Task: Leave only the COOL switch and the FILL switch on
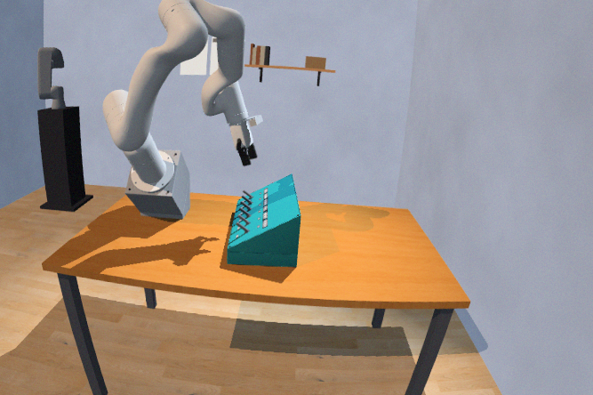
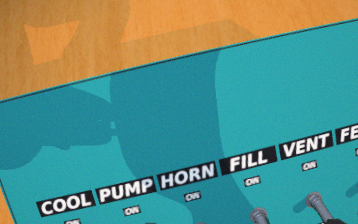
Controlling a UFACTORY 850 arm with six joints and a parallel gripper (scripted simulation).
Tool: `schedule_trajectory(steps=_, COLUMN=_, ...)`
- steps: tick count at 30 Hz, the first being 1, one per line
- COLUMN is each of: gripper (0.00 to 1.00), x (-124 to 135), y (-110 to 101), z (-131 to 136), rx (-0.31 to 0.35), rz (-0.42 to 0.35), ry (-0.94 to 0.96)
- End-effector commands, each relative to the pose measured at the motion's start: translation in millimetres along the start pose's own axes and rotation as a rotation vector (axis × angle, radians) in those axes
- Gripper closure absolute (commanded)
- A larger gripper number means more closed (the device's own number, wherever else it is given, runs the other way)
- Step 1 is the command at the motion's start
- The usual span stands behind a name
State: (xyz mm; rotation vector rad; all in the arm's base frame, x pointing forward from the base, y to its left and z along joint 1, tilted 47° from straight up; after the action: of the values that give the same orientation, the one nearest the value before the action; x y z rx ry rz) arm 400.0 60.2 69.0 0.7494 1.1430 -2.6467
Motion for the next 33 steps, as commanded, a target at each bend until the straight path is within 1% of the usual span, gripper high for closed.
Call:
schedule_trajectory(steps=1, gripper=0.0, x=38, y=6, z=-43, rx=-0.02, rz=0.052, ry=-0.06)
schedule_trajectory(steps=2, gripper=0.0, x=38, y=6, z=-43, rx=-0.02, rz=0.052, ry=-0.06)
schedule_trajectory(steps=3, gripper=0.0, x=61, y=10, z=-59, rx=-0.032, rz=0.074, ry=-0.094)
schedule_trajectory(steps=6, gripper=0.0, x=62, y=10, z=-59, rx=-0.032, rz=0.074, ry=-0.094)
schedule_trajectory(steps=7, gripper=0.0, x=83, y=14, z=-71, rx=-0.043, rz=0.093, ry=-0.125)
schedule_trajectory(steps=9, gripper=0.0, x=83, y=14, z=-71, rx=-0.043, rz=0.093, ry=-0.125)
schedule_trajectory(steps=10, gripper=0.0, x=102, y=17, z=-81, rx=-0.053, rz=0.11, ry=-0.152)
schedule_trajectory(steps=12, gripper=0.0, x=102, y=17, z=-81, rx=-0.053, rz=0.11, ry=-0.152)
schedule_trajectory(steps=13, gripper=0.0, x=119, y=21, z=-88, rx=-0.061, rz=0.124, ry=-0.175)
schedule_trajectory(steps=14, gripper=0.0, x=119, y=21, z=-88, rx=-0.061, rz=0.124, ry=-0.175)
schedule_trajectory(steps=15, gripper=0.0, x=132, y=24, z=-93, rx=-0.068, rz=0.135, ry=-0.193)
schedule_trajectory(steps=16, gripper=0.0, x=132, y=24, z=-93, rx=-0.068, rz=0.135, ry=-0.193)
schedule_trajectory(steps=17, gripper=0.0, x=143, y=27, z=-96, rx=-0.073, rz=0.143, ry=-0.207)
schedule_trajectory(steps=19, gripper=0.0, x=156, y=31, z=-100, rx=-0.079, rz=0.153, ry=-0.224)
schedule_trajectory(steps=21, gripper=0.0, x=159, y=32, z=-101, rx=-0.081, rz=0.157, ry=-0.229)
schedule_trajectory(steps=29, gripper=0.0, x=160, y=32, z=-101, rx=-0.081, rz=0.157, ry=-0.229)
schedule_trajectory(steps=30, gripper=0.23, x=160, y=32, z=-101, rx=-0.081, rz=0.157, ry=-0.229)
schedule_trajectory(steps=33, gripper=0.23, x=160, y=32, z=-101, rx=-0.081, rz=0.157, ry=-0.229)
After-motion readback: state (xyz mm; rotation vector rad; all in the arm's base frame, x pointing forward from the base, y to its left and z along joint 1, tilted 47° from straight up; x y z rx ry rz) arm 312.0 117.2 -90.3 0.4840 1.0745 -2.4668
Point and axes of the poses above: the point where the finger pads meet when closed, its own y axis out along the fingers, its own z axis across the jaws, x = y × z, the point moved 2 cm from there along -y, back along the fingers, and after that the axes turned 13 degrees about y, right-handed, at the moved point
